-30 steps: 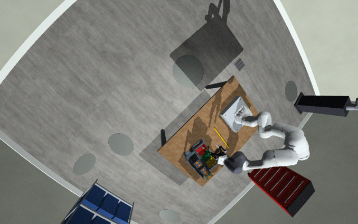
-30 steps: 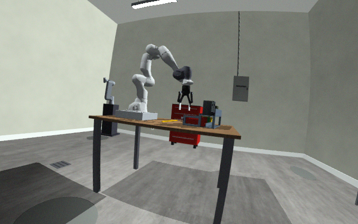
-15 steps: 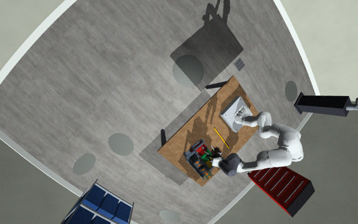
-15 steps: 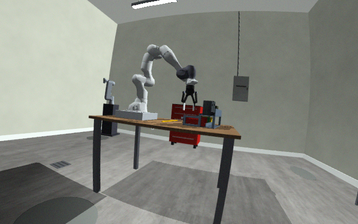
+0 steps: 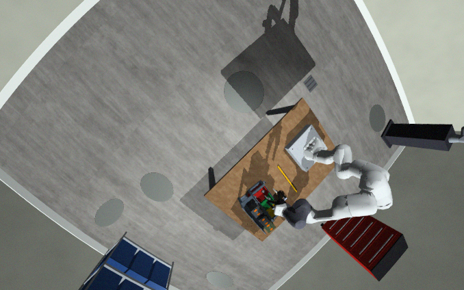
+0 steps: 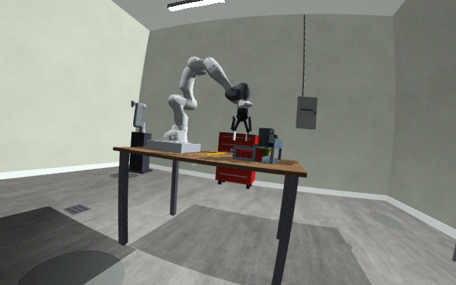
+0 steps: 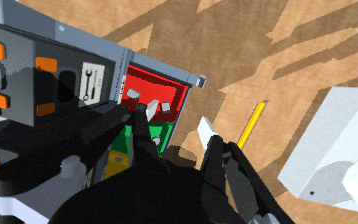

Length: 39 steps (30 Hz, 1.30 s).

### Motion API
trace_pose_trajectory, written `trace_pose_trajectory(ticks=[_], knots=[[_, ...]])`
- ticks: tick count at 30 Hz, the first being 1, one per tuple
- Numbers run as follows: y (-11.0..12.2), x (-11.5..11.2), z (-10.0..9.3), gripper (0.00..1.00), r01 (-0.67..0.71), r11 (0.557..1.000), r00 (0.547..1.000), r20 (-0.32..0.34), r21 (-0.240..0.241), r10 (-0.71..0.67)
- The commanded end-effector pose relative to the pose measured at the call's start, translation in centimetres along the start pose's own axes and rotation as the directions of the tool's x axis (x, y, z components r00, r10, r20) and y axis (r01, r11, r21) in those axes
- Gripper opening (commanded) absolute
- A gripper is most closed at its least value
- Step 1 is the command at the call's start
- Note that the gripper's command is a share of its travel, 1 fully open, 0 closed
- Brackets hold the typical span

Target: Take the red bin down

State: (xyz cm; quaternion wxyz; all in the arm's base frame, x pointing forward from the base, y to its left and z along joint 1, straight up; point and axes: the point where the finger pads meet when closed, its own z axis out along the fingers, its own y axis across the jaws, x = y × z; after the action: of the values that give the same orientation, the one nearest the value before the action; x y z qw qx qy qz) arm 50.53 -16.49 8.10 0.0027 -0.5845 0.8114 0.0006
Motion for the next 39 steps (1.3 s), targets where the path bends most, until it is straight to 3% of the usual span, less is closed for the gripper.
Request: trace_pose_trajectory(ticks=[1, 10, 15, 27, 32, 39], knots=[[0.0, 0.0, 0.0, 0.57, 0.0, 1.0, 1.0, 0.0, 0.0, 0.0], [0.0, 0.0, 0.0, 0.57, 0.0, 1.0, 1.0, 0.0, 0.0, 0.0], [0.0, 0.0, 3.0, 0.57, -0.002, 1.0, 1.0, -0.002, -0.008, 0.002], [0.0, 0.0, 3.0, 0.57, -0.002, 1.0, 1.0, -0.002, -0.008, 0.002], [-0.2, 0.1, 7.5, 0.57, -0.002, 1.0, 1.0, -0.002, -0.008, 0.002], [-0.2, 0.1, 7.5, 0.57, -0.002, 1.0, 1.0, -0.002, -0.008, 0.002]])
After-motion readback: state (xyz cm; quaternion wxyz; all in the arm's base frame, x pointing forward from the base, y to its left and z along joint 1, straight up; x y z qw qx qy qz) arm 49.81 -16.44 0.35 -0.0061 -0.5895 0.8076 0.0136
